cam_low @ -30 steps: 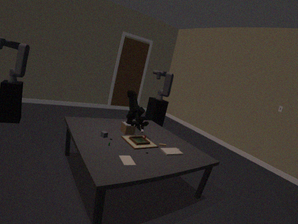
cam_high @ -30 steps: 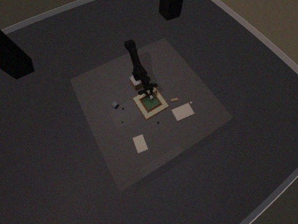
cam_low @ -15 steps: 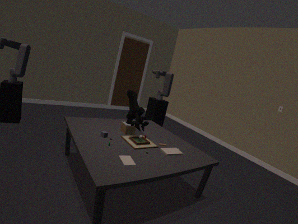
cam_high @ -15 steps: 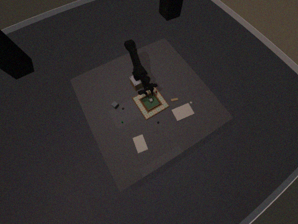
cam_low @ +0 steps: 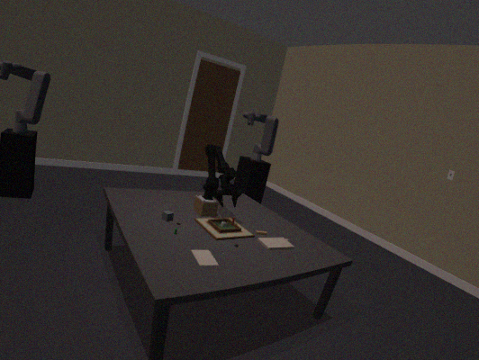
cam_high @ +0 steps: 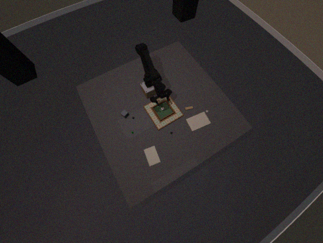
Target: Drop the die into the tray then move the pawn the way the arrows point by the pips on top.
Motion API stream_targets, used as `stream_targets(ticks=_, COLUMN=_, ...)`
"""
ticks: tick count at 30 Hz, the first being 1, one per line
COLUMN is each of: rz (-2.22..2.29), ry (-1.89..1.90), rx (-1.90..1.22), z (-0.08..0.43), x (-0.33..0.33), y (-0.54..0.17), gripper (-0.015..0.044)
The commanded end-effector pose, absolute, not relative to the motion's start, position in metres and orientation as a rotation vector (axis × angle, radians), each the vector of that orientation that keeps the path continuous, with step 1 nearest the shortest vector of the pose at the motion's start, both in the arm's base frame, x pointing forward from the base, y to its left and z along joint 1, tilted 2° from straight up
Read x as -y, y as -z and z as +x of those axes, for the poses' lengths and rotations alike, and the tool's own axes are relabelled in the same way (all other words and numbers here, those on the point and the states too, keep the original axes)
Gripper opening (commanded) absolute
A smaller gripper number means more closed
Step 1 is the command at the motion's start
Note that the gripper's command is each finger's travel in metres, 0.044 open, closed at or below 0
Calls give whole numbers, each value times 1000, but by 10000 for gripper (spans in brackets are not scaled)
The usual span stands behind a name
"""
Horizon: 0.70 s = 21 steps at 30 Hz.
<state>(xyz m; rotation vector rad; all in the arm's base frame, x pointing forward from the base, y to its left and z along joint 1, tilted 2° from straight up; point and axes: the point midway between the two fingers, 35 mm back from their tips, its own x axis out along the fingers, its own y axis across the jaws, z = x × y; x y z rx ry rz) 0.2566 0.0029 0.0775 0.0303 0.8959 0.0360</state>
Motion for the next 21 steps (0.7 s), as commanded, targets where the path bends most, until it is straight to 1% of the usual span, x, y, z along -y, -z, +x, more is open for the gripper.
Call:
stream_targets(ticks=1, rz=23, ry=-39, rx=-1081, z=263, x=-3, y=-69, gripper=440)
stream_targets(ticks=10, rz=11, ry=-46, rx=-1484, z=272, x=-5, y=-44, gripper=440)
stream_targets(ticks=13, rz=10, ry=-47, rx=-1512, z=273, x=-5, y=-42, gripper=440)
stream_targets(ticks=14, rz=19, ry=-45, rx=-1445, z=272, x=-5, y=-46, gripper=440)
stream_targets(ticks=15, rz=19, ry=-45, rx=-1445, z=272, x=-5, y=-46, gripper=440)
stream_targets(ticks=17, rz=52, ry=-19, rx=-1451, z=270, x=-11, y=-44, gripper=387)
stream_targets(ticks=21, rz=244, ry=144, rx=-1483, z=255, x=-48, y=-34, gripper=282)
